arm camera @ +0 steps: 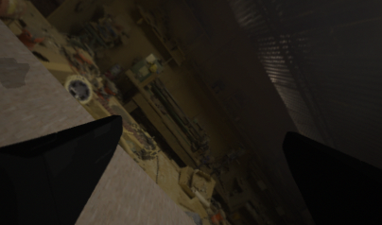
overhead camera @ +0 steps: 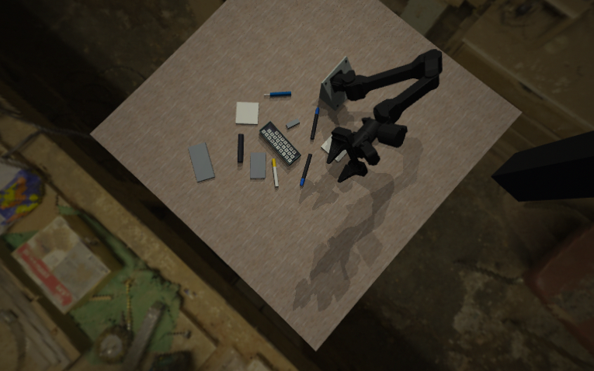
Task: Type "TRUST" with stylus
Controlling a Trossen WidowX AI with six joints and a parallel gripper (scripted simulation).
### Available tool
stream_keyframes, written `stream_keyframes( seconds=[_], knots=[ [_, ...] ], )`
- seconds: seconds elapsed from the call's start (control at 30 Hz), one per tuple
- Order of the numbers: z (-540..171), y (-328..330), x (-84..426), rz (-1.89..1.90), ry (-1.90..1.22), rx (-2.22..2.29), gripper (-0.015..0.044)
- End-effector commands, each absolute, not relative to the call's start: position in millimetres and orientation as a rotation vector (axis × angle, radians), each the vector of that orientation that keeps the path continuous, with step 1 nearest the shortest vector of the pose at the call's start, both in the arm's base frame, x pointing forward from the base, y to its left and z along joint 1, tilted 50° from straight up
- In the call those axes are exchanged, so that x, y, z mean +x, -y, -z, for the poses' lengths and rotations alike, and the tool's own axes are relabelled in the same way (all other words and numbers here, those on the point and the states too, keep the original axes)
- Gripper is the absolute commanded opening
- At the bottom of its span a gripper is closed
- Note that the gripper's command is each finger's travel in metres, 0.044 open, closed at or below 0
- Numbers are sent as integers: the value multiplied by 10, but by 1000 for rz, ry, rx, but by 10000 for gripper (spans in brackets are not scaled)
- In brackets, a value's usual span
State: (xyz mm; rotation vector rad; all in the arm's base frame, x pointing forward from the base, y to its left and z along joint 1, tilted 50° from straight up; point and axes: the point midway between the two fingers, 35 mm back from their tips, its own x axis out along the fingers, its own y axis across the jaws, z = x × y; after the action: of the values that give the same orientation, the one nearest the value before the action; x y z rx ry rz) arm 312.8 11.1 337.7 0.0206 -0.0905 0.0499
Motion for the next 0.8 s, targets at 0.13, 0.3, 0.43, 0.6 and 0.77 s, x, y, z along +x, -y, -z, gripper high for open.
stream_keyframes(
  seconds=[0.13,0.3,0.43,0.6,0.77],
  knots=[
    [-2898,-225,3448,-140,-151,-1,309],
    [-2153,-370,3706,-276,-494,20,177],
    [-1569,-474,3749,-385,-762,83,72],
    [-971,-603,3657,-516,-1068,222,0],
    [-534,-725,3494,-628,-1340,429,0]
  ],
)
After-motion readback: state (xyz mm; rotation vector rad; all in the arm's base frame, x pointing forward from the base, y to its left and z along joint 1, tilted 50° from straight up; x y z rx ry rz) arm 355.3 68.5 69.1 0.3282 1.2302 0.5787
